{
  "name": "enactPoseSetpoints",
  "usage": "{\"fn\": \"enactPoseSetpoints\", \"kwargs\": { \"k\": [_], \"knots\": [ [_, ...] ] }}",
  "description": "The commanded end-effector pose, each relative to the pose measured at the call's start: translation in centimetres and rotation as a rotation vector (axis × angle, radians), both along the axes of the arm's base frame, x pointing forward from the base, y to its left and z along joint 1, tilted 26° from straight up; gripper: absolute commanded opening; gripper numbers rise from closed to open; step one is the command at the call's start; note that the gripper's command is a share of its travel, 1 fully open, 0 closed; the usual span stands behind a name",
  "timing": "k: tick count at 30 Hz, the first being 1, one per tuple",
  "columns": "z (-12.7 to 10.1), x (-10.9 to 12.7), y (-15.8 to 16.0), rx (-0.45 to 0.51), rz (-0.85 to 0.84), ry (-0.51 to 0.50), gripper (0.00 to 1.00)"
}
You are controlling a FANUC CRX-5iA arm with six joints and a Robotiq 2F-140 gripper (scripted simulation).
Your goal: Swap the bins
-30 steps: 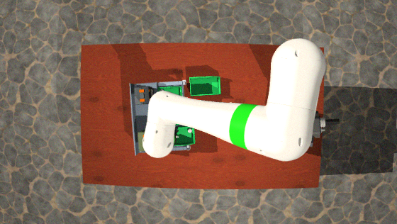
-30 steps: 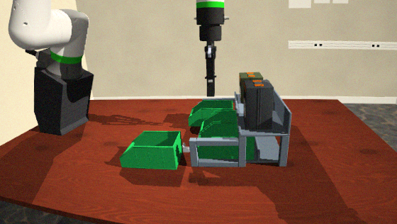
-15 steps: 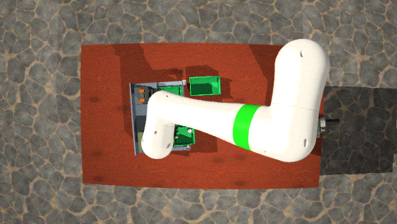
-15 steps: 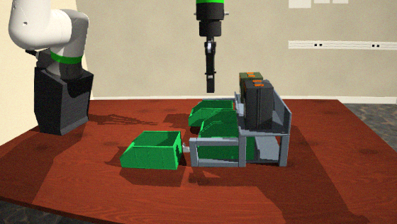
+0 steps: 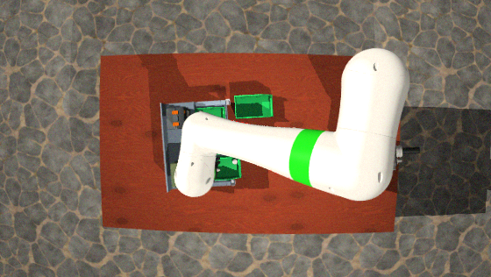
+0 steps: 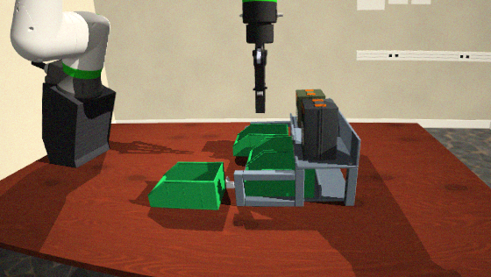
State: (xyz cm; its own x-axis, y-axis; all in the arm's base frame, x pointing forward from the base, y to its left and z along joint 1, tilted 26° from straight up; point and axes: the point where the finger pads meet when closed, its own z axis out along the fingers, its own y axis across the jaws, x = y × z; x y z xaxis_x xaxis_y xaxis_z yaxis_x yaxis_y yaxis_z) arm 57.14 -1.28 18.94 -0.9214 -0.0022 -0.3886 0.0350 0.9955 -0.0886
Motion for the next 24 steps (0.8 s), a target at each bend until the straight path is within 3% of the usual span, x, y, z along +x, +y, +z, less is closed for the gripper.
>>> {"fn": "enactPoseSetpoints", "kwargs": {
  "k": [1,4,5,24],
  "knots": [
    [0.11,0.03,0.01,0.000,0.000,-0.002,0.15],
    [0.12,0.03,0.01,0.000,0.000,-0.002,0.15],
    [0.12,0.03,0.01,0.000,0.000,-0.002,0.10],
    [0.12,0.03,0.01,0.000,0.000,-0.002,0.10]
  ]
}}
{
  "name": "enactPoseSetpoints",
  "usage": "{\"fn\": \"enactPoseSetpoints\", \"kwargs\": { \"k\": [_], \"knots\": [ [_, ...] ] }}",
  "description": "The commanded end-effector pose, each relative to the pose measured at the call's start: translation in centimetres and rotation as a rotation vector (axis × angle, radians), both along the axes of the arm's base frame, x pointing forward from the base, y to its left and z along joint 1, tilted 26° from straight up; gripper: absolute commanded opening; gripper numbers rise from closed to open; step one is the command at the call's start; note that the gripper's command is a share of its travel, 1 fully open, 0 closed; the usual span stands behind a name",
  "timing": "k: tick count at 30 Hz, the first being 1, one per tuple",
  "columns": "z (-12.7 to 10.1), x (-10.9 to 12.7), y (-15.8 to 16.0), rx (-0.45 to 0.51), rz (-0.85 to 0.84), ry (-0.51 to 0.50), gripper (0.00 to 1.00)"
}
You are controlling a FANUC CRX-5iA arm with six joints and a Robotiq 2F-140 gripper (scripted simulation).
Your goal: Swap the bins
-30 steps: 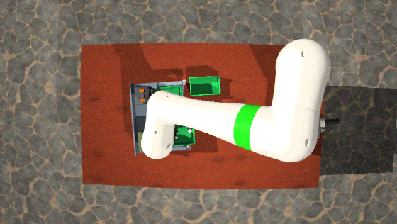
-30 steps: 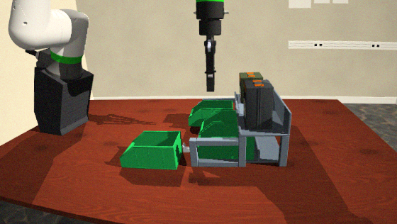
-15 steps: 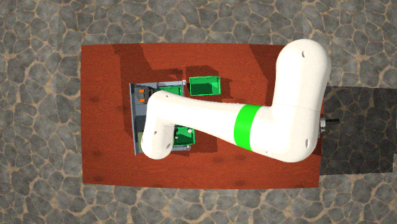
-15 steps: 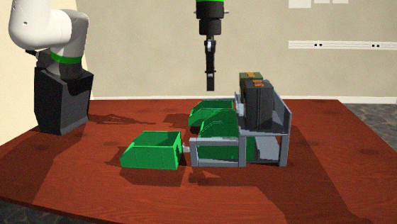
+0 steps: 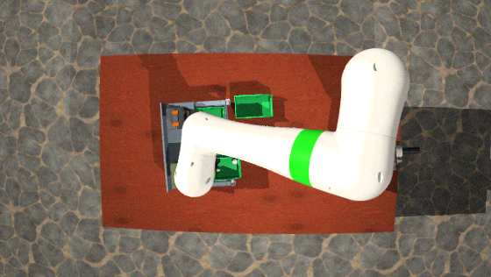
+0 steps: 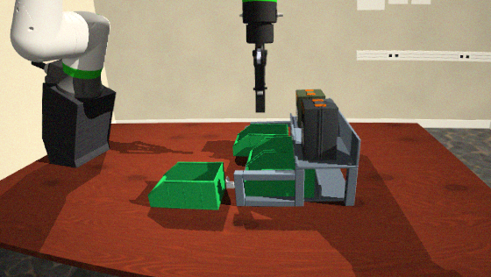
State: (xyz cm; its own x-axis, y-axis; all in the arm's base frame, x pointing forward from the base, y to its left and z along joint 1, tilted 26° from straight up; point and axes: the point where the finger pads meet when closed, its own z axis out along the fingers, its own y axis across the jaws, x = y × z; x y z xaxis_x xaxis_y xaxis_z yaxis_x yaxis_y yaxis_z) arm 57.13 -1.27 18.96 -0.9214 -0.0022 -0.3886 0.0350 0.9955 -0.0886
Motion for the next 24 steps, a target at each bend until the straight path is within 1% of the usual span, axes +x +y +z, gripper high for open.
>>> {"fn": "enactPoseSetpoints", "kwargs": {
  "k": [1,5,8,10,13,15,17,18,24],
  "knots": [
    [0.1,0.0,0.0,0.000,0.000,-0.002,0.10],
    [0.0,-0.1,0.0,0.006,-0.014,-0.004,0.10],
    [-0.4,-0.5,0.3,0.038,-0.091,-0.014,0.10],
    [-0.9,-1.1,0.6,0.081,-0.191,-0.027,0.10],
    [-2.1,-2.5,1.3,0.172,-0.404,-0.056,0.10],
    [-3.1,-3.6,1.8,0.214,-0.491,-0.066,0.10],
    [-3.1,-3.6,1.8,0.214,-0.491,-0.066,0.10],
    [-3.7,-4.2,2.1,0.276,-0.631,-0.084,0.10],
    [-6.7,-7.7,3.6,0.412,-0.887,-0.104,0.10]
  ]
}}
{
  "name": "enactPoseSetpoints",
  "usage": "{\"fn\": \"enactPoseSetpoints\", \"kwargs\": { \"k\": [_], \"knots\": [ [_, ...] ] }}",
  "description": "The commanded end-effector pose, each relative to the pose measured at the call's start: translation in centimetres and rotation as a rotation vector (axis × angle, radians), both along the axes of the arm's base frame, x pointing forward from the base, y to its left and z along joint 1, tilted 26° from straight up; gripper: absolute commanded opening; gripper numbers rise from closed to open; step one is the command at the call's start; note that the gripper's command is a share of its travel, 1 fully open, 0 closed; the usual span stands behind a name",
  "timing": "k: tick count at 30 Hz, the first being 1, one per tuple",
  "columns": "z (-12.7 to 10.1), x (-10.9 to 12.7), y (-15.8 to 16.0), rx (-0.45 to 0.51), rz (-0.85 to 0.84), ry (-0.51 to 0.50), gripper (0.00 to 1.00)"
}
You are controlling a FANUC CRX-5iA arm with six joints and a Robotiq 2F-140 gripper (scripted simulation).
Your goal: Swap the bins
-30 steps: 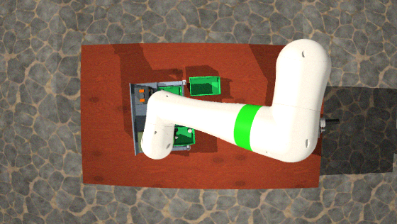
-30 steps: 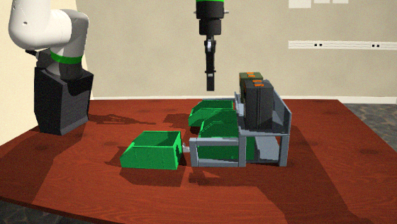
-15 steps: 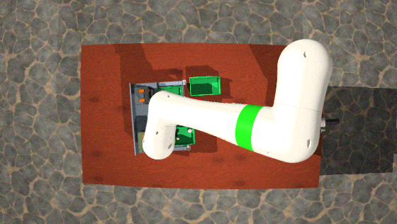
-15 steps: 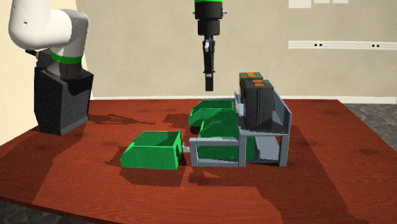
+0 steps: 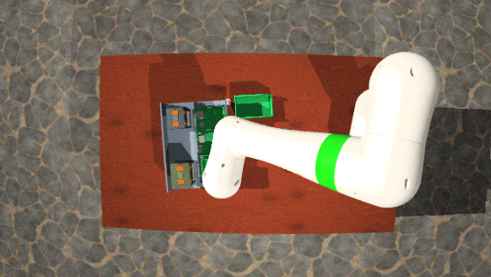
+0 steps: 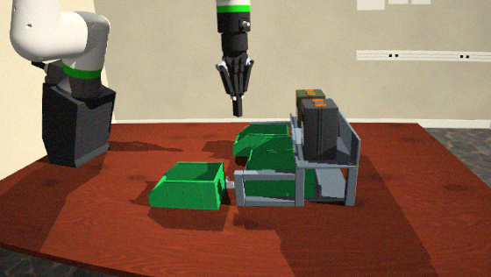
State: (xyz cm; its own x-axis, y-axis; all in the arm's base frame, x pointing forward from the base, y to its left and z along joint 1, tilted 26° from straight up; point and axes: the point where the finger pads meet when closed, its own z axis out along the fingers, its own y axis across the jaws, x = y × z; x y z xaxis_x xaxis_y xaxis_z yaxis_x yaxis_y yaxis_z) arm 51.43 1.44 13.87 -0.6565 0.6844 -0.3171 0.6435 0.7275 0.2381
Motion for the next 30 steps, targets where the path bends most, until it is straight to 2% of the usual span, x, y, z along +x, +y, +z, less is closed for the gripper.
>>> {"fn": "enactPoseSetpoints", "kwargs": {
  "k": [1,8,10,11,30],
  "knots": [
    [-2.0,-2.5,1.1,0.093,-0.261,-0.036,0.10],
    [-3.2,-3.8,1.6,0.245,-0.601,-0.071,0.10],
    [-3.2,-3.8,1.6,0.245,-0.601,-0.071,0.10],
    [-3.2,-3.8,1.6,0.288,-0.744,-0.094,0.10],
    [-3.2,-3.8,1.6,0.290,-0.755,-0.096,0.10]
  ]
}}
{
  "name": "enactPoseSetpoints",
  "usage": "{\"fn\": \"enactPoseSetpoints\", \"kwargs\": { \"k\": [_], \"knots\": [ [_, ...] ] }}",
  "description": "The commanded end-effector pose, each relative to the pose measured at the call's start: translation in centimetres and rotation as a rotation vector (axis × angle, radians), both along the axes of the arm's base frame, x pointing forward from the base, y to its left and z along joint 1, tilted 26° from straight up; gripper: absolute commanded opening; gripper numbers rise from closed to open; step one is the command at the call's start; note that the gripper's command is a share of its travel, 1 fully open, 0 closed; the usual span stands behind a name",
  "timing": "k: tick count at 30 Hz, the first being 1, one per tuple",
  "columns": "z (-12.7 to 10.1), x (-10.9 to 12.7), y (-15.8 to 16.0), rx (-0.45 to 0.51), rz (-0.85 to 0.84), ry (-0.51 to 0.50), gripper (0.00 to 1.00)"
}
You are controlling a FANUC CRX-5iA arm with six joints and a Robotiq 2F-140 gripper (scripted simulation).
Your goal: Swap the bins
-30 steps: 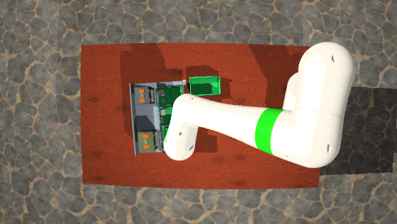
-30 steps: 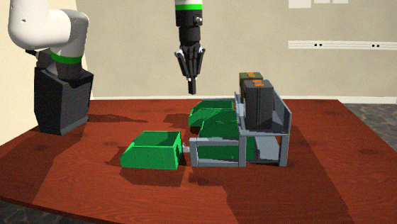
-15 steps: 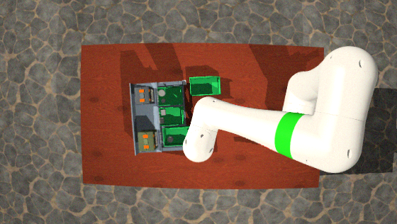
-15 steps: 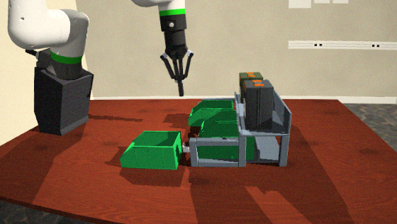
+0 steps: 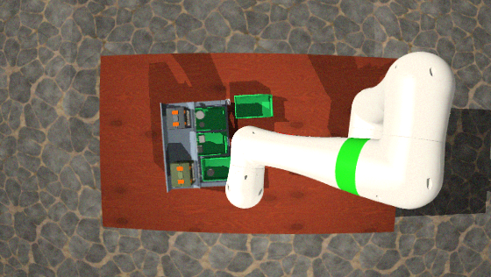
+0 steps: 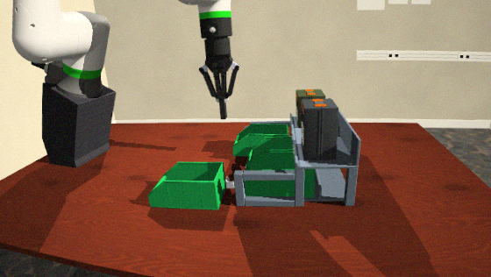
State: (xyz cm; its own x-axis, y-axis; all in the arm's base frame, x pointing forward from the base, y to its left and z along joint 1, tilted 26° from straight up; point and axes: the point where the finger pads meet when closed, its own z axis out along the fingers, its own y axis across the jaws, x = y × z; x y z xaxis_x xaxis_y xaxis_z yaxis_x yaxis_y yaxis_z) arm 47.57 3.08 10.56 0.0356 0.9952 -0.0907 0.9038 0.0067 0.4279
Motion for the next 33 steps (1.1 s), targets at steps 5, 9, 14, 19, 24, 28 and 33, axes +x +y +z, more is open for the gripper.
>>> {"fn": "enactPoseSetpoints", "kwargs": {
  "k": [5,9,14,19,24,28,33],
  "knots": [
    [0.1,0.0,0.0,0.000,0.000,-0.001,0.10],
    [0.1,0.0,0.0,0.000,0.000,-0.001,0.10],
    [0.1,0.0,0.0,0.000,0.000,-0.001,0.10],
    [0.0,0.1,0.0,0.000,0.000,-0.001,0.10],
    [-0.2,0.2,0.0,0.000,0.000,-0.001,0.10],
    [-0.7,0.4,-0.1,0.000,0.000,-0.001,0.10],
    [-1.2,0.7,-0.1,0.000,0.000,-0.001,0.10]
  ]
}}
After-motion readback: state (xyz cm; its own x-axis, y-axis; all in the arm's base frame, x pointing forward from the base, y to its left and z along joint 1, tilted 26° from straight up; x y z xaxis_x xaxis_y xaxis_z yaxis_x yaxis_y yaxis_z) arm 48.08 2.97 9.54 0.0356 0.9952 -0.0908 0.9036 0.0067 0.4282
